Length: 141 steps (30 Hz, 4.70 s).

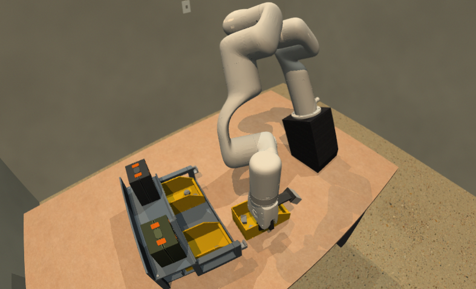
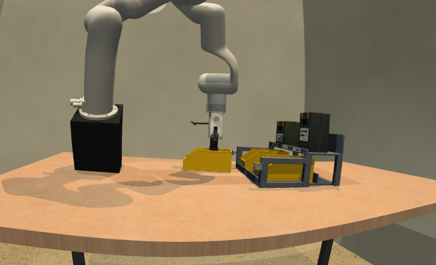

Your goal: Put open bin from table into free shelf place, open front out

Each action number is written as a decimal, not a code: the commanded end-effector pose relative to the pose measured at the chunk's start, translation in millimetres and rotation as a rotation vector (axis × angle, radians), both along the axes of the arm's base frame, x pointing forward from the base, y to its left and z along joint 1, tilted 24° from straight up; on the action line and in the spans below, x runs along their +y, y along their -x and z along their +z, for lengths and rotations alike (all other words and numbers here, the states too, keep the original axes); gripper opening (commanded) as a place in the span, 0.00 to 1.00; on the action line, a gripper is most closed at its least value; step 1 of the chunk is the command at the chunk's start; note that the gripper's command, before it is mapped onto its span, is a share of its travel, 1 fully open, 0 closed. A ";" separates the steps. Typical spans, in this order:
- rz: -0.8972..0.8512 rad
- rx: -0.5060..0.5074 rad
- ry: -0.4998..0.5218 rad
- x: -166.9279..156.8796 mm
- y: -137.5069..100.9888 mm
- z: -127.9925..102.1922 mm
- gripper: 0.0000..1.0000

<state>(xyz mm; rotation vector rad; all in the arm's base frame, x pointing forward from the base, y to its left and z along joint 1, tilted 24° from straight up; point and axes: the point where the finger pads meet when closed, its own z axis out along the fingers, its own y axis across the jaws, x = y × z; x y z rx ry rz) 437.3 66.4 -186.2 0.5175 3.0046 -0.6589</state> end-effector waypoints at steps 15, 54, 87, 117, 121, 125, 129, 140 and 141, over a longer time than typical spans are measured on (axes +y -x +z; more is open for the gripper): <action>0.001 -0.004 -0.001 1.0 -1.8 1.2 0.00; 0.001 -0.004 -0.001 5.1 -2.2 10.3 0.00; 0.001 -0.004 -0.002 13.1 -3.0 28.1 0.00; 0.001 -0.004 -0.002 18.6 -4.2 39.8 0.00; 0.001 -0.004 -0.002 18.6 -4.2 39.8 0.00; 0.001 -0.004 -0.002 18.6 -4.2 39.8 0.00; 0.001 -0.004 -0.002 18.3 -4.1 39.3 0.00; 0.001 -0.004 -0.002 18.0 -3.9 38.5 0.00; 0.001 -0.004 -0.002 18.0 -3.9 38.5 0.00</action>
